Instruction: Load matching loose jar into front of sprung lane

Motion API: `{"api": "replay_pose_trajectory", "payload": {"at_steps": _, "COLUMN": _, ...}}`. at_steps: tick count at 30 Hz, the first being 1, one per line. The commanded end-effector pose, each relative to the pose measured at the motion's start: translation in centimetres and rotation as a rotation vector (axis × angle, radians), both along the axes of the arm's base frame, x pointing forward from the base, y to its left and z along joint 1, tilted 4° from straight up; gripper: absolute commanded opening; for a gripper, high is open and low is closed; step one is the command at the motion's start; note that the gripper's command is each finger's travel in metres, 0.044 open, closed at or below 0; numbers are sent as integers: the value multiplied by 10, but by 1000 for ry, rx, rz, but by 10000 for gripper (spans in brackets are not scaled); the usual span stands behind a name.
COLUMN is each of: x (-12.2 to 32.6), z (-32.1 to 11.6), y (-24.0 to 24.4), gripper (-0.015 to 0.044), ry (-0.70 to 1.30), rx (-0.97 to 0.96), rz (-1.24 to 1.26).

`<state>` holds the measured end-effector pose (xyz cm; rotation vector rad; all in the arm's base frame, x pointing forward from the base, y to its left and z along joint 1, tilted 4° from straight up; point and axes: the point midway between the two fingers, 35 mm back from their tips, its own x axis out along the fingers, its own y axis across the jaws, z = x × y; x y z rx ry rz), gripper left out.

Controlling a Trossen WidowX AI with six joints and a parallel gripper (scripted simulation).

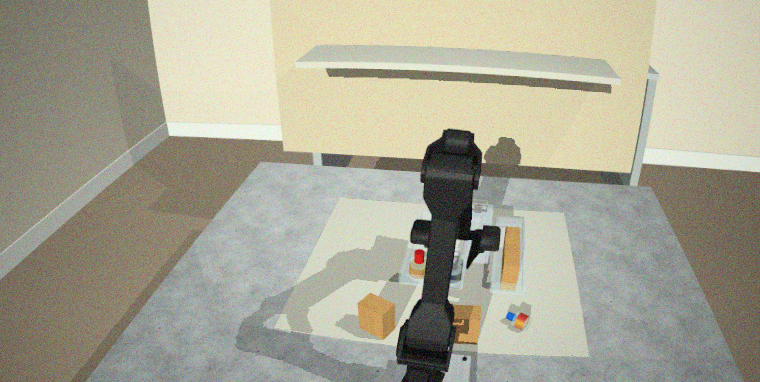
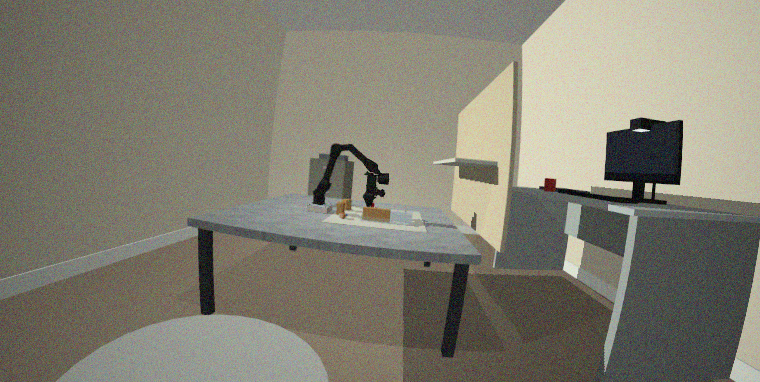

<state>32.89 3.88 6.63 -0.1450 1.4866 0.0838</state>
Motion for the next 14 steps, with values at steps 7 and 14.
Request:
{"api": "replay_pose_trajectory", "payload": {"at_steps": 7, "x": -17, "z": 3, "y": -2, "gripper": 276, "ry": -1, "rx": 1, "rz": 5}}
{"api": "replay_pose_trajectory", "payload": {"at_steps": 14, "x": -42, "z": 2, "y": -6, "gripper": 276, "ry": 1, "rx": 1, "rz": 5}}
